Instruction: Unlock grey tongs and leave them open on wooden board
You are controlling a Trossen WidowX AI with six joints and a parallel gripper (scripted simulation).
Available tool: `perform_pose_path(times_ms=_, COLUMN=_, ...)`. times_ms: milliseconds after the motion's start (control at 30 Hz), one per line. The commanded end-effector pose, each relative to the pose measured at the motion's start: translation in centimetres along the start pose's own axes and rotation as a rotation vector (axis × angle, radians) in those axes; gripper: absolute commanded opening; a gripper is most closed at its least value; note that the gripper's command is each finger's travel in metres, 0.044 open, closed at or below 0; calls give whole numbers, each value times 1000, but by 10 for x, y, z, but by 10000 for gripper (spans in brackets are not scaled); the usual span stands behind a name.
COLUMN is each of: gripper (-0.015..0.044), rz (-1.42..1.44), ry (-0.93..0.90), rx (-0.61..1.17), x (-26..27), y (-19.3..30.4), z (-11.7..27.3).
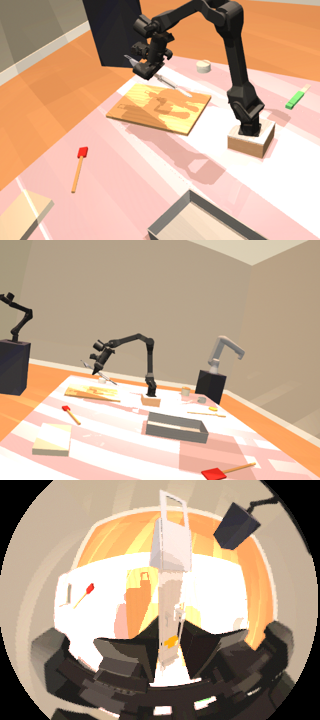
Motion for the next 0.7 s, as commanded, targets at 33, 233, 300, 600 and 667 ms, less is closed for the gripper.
perform_pose_path(times_ms=33, gripper=-150, rz=13, ry=-7, rx=89, x=0, y=-2, z=-5)
perform_pose_path(times_ms=233, gripper=-150, rz=26, ry=-19, rx=189, x=2, y=-1, z=-10)
perform_pose_path(times_ms=300, gripper=-150, rz=30, ry=-22, rx=220, x=3, y=0, z=-11)
perform_pose_path(times_ms=600, gripper=-150, rz=52, ry=-38, rx=363, x=6, y=3, z=-16)
perform_pose_path(times_ms=667, gripper=-150, rz=58, ry=-42, rx=395, x=6, y=3, z=-17)
Point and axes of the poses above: the point midway between the two fingers, 35 mm back from their tips, its own z axis back along the fingers, its own x axis across the jaws, y = z × x, the point moved 3 cm from there along z, back along the fingers, and after that the axes turned 10 degrees about z, right-handed, at the moved point
